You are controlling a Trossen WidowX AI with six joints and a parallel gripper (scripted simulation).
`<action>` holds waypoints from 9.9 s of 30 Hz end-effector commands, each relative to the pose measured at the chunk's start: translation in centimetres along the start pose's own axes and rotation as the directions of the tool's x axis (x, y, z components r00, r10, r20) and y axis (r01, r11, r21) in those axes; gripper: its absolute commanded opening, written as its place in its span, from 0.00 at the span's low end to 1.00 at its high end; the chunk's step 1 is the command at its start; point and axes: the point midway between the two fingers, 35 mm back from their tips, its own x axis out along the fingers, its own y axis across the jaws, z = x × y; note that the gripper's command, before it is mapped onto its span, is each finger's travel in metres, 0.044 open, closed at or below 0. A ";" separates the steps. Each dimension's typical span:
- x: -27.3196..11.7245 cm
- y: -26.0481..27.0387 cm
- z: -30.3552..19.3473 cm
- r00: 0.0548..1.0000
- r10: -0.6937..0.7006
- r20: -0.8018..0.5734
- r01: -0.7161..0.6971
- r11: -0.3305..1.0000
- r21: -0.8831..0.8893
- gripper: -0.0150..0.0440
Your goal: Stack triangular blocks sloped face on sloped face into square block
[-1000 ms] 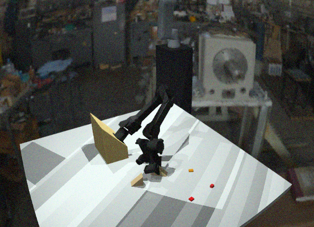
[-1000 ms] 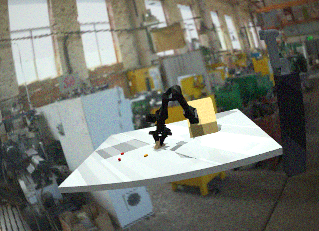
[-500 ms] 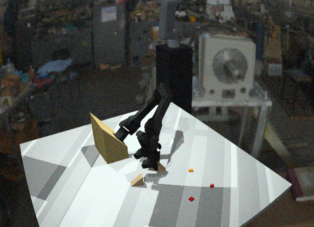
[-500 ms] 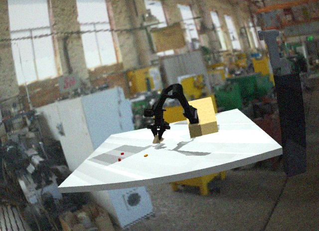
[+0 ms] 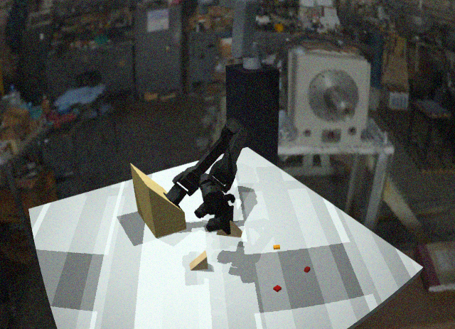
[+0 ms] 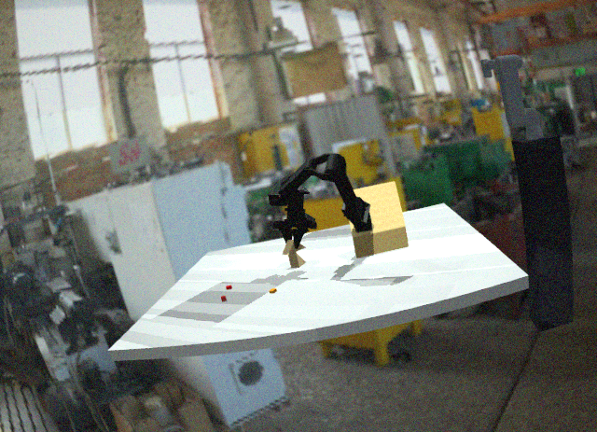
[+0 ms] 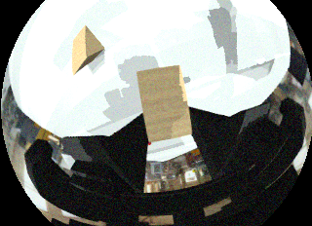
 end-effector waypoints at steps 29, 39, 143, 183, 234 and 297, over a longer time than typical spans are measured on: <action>-0.3 -0.1 -0.2 1.000 -0.014 0.002 0.013 0.876 -0.483 0.25; -0.3 0.0 -0.2 1.000 -0.025 0.005 0.020 0.678 -0.735 0.25; -3.7 5.9 2.1 0.996 -0.069 0.047 -0.081 -0.943 0.322 0.25; -9.2 13.7 11.8 0.995 -0.100 0.028 -0.104 -0.937 0.335 0.25; -0.5 12.1 12.0 0.995 -0.098 0.014 -0.096 -0.934 0.344 0.25; 1.8 11.7 12.1 0.995 -0.095 0.010 -0.093 -0.936 0.340 0.25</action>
